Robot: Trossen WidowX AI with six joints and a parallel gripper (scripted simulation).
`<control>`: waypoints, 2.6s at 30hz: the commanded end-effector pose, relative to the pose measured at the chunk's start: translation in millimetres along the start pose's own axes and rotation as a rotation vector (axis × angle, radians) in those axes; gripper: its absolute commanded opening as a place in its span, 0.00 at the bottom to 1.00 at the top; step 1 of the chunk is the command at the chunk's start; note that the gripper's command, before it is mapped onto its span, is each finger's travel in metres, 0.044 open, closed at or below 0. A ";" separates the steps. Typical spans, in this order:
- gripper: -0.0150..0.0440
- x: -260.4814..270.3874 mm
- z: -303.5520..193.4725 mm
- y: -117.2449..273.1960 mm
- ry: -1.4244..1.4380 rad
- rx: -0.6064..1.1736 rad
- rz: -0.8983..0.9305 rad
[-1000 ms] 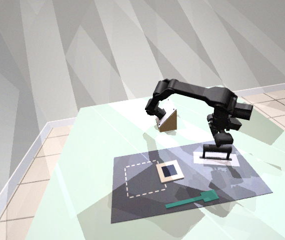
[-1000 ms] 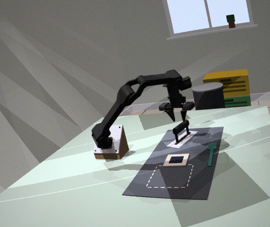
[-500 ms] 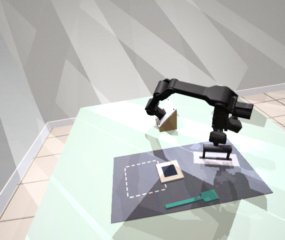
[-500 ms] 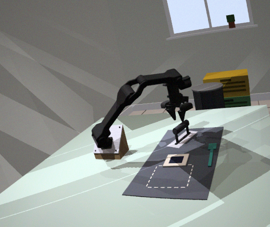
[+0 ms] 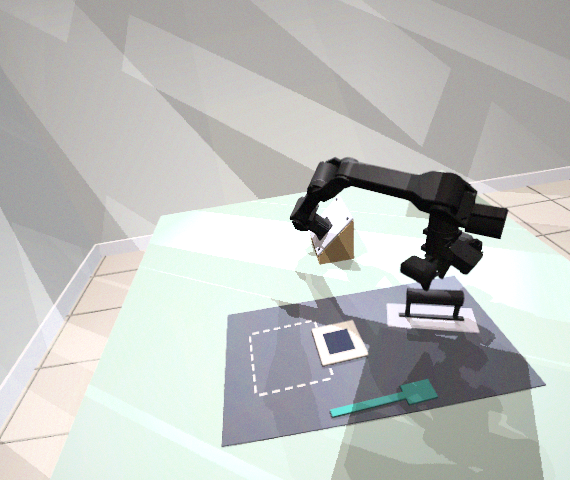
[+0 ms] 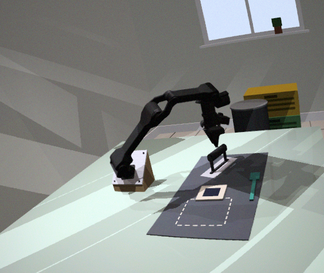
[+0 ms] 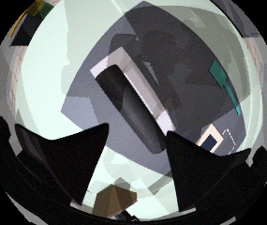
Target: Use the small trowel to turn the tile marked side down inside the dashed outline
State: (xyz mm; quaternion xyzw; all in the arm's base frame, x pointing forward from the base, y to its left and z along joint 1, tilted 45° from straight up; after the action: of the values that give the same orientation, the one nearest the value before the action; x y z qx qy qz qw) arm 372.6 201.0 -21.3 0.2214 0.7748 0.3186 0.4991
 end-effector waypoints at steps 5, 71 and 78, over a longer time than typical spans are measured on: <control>0.71 0.6 0.4 -0.5 -0.257 0.005 0.004; 0.71 3.1 5.4 -1.0 -2.417 0.008 -0.002; 0.71 3.1 6.0 -8.5 -2.417 0.008 -0.002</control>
State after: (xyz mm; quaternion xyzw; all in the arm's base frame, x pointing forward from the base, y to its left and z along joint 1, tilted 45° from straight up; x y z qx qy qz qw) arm 377.2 203.1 -27.2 0.3793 -0.1913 -0.0929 0.9005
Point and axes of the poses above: the point midway between the two fingers, 35 mm back from their tips, its own y axis back along the fingers, its own x axis across the jaws, z = x × y, the point moved 7 cm from there along y, back along the fingers, and after that the axes turned 2 degrees about -y, right-handed, at the moved point
